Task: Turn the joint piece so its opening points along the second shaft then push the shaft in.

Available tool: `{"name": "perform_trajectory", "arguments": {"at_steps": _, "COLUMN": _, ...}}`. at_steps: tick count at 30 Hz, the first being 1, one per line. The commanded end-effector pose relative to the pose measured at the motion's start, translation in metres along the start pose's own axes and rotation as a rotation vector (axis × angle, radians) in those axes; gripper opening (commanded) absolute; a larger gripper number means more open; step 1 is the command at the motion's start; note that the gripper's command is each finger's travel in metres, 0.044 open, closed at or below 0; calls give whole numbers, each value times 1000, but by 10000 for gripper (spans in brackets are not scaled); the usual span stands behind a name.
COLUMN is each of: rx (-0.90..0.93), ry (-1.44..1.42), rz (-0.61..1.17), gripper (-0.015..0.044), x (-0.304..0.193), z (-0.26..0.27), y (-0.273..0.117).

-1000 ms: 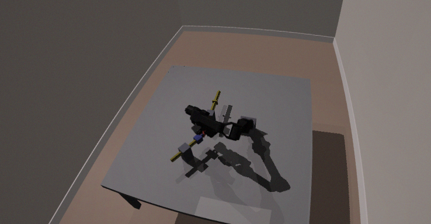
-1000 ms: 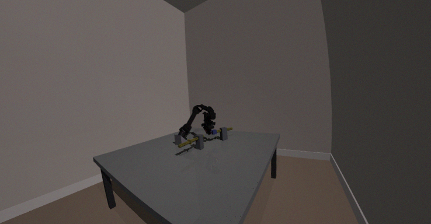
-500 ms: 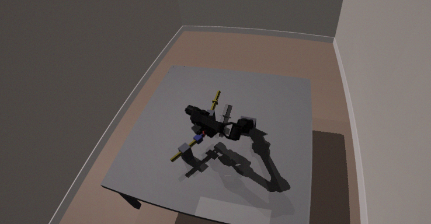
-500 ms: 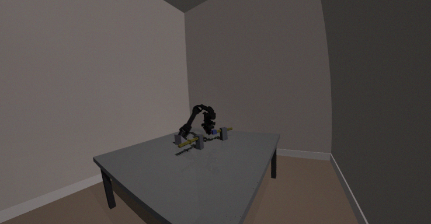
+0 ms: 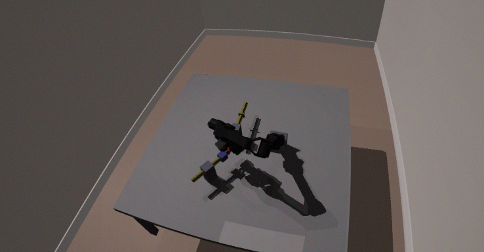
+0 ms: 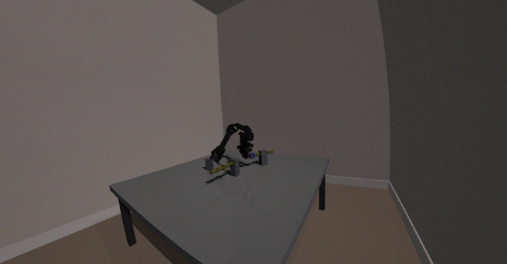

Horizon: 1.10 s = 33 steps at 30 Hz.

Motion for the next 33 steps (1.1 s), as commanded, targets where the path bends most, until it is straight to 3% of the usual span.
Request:
{"name": "perform_trajectory", "arguments": {"at_steps": 1, "rx": -1, "ry": 0, "rz": -4, "gripper": 182, "x": 0, "z": 0, "y": 1}}
{"name": "perform_trajectory", "arguments": {"at_steps": 22, "rx": -1, "ry": 0, "rz": -4, "gripper": 182, "x": 0, "z": 0, "y": 1}}
{"name": "perform_trajectory", "arguments": {"at_steps": 24, "rx": 0, "ry": 0, "rz": 0, "gripper": 147, "x": 0, "z": 0, "y": 0}}
{"name": "perform_trajectory", "arguments": {"at_steps": 29, "rx": 0, "ry": 0, "rz": 0, "gripper": 147, "x": 0, "z": 0, "y": 0}}
{"name": "perform_trajectory", "arguments": {"at_steps": 33, "rx": 0, "ry": 0, "rz": 0, "gripper": 42, "x": 0, "z": 0, "y": 0}}
Point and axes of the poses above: the point midway between the two fingers, 35 mm back from their tips, its own y axis out along the fingers, its own z axis across the jaws, x = y × z, the point moved 6 cm from there along -y, back along the fingers, and after that the axes turned 2 degrees about -y, right-handed, at the moved point
